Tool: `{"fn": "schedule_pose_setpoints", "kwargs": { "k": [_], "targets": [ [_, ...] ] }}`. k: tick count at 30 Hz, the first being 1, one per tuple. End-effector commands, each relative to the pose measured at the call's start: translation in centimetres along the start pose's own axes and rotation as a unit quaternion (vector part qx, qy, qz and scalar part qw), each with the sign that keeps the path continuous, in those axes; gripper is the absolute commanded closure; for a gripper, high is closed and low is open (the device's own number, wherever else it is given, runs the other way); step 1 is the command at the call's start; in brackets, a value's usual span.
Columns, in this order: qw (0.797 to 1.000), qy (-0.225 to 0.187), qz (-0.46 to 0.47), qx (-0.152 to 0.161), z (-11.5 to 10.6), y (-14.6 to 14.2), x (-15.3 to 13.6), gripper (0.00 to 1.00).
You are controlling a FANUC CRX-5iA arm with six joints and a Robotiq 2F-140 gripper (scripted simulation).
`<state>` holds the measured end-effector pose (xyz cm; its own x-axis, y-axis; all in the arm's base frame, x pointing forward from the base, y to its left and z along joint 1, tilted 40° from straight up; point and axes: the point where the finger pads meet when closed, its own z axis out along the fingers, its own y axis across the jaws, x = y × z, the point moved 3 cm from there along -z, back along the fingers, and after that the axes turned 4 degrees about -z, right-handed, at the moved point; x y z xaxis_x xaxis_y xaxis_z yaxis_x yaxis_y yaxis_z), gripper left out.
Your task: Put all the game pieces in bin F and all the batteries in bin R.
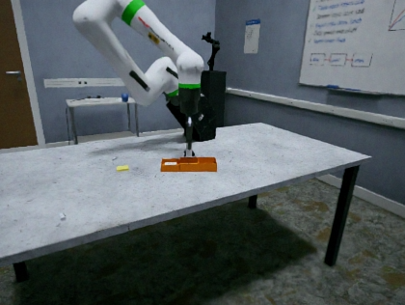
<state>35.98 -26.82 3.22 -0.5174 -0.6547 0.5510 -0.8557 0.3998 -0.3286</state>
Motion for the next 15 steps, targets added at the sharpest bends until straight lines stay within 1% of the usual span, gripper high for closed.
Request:
{"fn": "schedule_pose_setpoints", "kwargs": {
  "k": [1, 10, 15],
  "targets": [
    [1.000, 0.000, -0.001, -0.001, 0.0, 0.0, 0.0, 0.78],
    [1.000, 0.000, -0.001, -0.001, 0.0, -0.1, 0.0, 0.78],
    [1.000, 0.000, -0.001, -0.001, 1.0, -0.1, 0.0, 0.78]
  ]
}}
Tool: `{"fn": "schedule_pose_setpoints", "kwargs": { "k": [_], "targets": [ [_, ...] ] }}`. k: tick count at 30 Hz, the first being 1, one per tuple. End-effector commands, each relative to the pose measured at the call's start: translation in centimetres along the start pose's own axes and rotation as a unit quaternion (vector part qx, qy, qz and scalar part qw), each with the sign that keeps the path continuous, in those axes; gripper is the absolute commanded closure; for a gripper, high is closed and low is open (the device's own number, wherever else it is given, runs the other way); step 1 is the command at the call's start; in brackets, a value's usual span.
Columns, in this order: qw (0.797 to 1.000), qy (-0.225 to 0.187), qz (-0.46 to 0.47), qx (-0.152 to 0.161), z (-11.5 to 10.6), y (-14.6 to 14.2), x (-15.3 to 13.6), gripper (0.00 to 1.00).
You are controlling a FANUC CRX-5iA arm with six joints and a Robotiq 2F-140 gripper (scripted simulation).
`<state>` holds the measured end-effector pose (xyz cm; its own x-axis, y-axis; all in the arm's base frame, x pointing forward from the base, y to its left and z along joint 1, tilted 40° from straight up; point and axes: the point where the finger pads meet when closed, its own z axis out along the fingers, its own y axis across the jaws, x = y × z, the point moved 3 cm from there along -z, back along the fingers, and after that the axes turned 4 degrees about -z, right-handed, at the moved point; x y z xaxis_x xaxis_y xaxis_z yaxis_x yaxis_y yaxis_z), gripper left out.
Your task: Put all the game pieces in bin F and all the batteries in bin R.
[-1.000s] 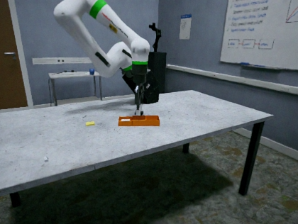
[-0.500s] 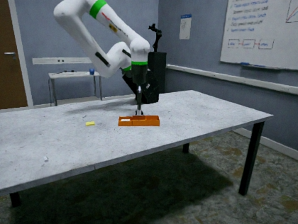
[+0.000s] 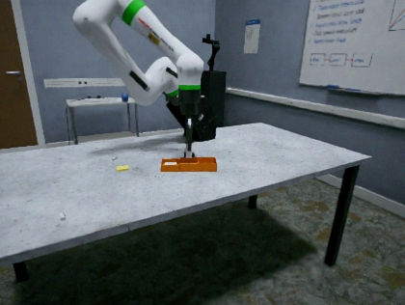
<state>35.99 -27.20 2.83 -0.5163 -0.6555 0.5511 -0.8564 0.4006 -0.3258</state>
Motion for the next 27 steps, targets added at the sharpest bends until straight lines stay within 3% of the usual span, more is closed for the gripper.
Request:
{"fn": "schedule_pose_setpoints", "kwargs": {
  "k": [1, 19, 27],
  "targets": [
    [1.000, 0.000, 0.000, 0.000, 0.6, 0.0, 0.0, 0.78],
    [1.000, 0.000, 0.000, 0.000, 3.8, 0.0, 0.0, 0.78],
    [1.000, 0.000, 0.000, 0.000, 3.9, 0.0, 0.0, 0.78]
  ]
}}
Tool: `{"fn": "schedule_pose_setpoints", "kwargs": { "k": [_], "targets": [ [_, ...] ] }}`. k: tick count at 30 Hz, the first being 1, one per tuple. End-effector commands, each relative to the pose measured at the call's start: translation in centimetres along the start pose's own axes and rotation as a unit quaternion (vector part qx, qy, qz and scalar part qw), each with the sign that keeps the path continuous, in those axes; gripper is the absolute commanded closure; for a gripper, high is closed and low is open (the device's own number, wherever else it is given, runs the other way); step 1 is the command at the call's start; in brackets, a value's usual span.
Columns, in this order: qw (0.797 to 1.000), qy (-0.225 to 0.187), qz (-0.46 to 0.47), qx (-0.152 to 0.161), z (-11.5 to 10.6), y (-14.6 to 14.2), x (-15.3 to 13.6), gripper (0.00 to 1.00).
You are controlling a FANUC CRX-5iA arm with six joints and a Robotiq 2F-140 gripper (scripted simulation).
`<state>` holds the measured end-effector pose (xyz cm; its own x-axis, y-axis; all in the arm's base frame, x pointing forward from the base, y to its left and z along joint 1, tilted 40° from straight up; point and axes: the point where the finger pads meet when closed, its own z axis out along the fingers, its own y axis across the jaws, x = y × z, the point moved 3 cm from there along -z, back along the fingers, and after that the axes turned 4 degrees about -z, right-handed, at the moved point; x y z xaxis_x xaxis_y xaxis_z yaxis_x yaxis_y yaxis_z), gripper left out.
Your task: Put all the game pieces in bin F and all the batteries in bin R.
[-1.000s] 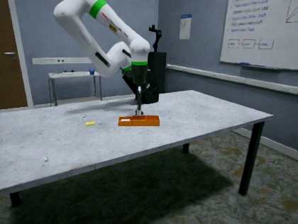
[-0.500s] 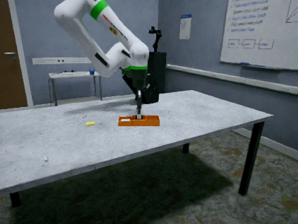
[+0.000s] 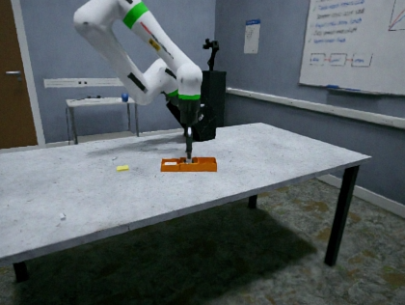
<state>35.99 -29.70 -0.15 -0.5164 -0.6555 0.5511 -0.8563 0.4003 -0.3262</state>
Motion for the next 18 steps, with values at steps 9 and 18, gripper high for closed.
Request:
{"fn": "schedule_pose_setpoints", "kwargs": {
  "k": [9, 18],
  "targets": [
    [1.000, 0.000, 0.000, 0.000, -0.01, -0.01, -0.01, 0.72],
    [1.000, 0.000, 0.000, 0.000, -0.01, -0.01, -0.01, 0.72]
  ]
}}
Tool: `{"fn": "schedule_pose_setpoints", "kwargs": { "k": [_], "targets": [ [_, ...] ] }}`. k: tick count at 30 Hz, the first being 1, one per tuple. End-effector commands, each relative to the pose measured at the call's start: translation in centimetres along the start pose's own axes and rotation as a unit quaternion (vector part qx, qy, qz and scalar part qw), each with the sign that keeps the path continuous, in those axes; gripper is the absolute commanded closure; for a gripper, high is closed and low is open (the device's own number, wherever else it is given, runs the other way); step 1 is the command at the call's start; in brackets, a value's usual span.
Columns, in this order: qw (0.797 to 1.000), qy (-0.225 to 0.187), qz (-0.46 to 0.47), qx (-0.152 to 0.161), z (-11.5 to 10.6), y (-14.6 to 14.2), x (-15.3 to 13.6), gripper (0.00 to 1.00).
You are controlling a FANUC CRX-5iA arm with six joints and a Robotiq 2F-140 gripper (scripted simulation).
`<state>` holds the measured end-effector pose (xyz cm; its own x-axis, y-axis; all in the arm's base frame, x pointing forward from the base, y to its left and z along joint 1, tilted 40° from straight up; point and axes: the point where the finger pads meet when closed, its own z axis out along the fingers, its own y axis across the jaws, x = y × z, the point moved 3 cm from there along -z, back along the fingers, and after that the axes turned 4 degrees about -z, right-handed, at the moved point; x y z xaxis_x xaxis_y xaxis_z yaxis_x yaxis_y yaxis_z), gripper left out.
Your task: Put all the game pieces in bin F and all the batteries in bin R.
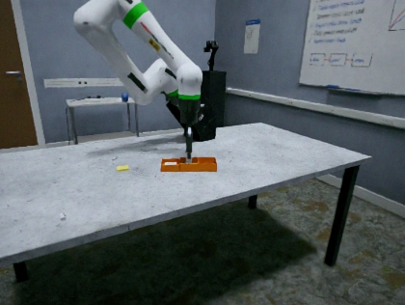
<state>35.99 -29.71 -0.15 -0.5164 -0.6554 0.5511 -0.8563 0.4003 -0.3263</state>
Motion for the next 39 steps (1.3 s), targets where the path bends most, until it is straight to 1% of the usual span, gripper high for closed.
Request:
{"fn": "schedule_pose_setpoints", "kwargs": {
  "k": [1, 5, 13, 28, 30, 33, 39],
  "targets": [
    [1.000, 0.000, 0.000, 0.000, 0.0, 0.0, 0.0, 0.72],
    [1.000, 0.000, 0.000, 0.000, 0.0, 0.0, 0.0, 0.72],
    [1.000, 0.000, 0.000, 0.000, -0.8, 0.0, 0.0, 0.72],
    [1.000, 0.000, 0.000, 0.000, -2.8, 0.0, 0.0, 0.72],
    [1.000, 0.000, 0.000, 0.000, -2.8, 0.0, 0.0, 0.72],
    [1.000, 0.000, 0.000, 0.000, -4.3, 0.0, 0.0, 0.72],
    [1.000, 0.000, 0.000, 0.000, -4.5, 0.0, 0.0, 0.72]
  ]
}}
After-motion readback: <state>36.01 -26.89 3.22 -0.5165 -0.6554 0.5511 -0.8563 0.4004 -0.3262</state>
